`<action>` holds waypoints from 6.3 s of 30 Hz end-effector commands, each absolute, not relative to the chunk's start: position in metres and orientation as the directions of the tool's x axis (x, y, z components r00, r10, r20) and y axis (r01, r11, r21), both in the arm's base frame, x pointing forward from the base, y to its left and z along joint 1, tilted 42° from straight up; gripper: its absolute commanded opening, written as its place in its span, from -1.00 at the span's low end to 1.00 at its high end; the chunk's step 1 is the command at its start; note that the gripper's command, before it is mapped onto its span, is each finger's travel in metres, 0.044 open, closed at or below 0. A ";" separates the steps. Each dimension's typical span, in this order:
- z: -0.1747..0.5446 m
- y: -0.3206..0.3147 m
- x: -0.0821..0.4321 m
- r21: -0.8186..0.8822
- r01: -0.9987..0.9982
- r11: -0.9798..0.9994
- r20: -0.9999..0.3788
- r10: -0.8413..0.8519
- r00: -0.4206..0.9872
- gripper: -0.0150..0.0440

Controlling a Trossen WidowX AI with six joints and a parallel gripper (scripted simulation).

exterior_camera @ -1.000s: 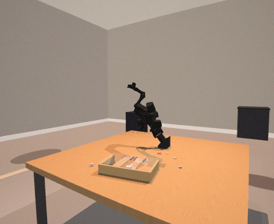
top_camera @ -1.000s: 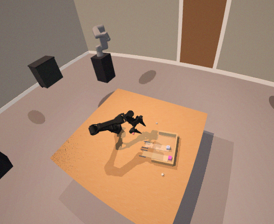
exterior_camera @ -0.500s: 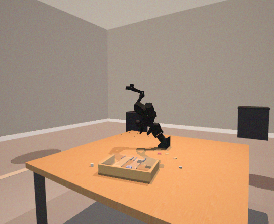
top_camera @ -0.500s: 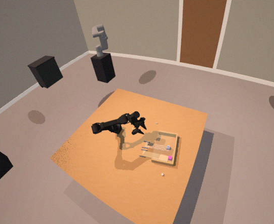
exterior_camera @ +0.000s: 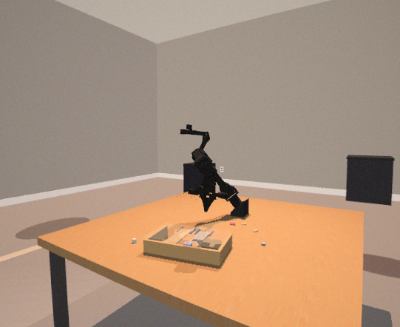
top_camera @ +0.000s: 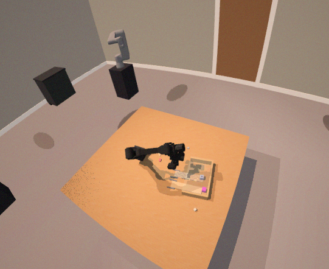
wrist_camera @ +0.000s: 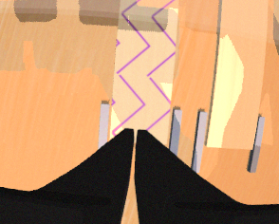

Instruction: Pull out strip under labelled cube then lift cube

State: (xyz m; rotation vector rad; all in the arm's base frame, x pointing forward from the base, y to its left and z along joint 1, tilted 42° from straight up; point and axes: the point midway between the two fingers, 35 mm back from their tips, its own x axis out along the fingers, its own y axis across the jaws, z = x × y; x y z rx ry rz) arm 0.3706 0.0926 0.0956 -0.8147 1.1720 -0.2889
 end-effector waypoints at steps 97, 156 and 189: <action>0.026 0.011 0.394 -0.661 -0.218 0.718 -0.748 -0.654 0.116 -0.49; 0.024 -0.001 0.349 -0.661 -0.219 0.717 -0.747 -0.654 0.114 -0.49; 0.025 -0.013 0.300 -0.661 -0.221 0.717 -0.747 -0.655 0.112 -0.49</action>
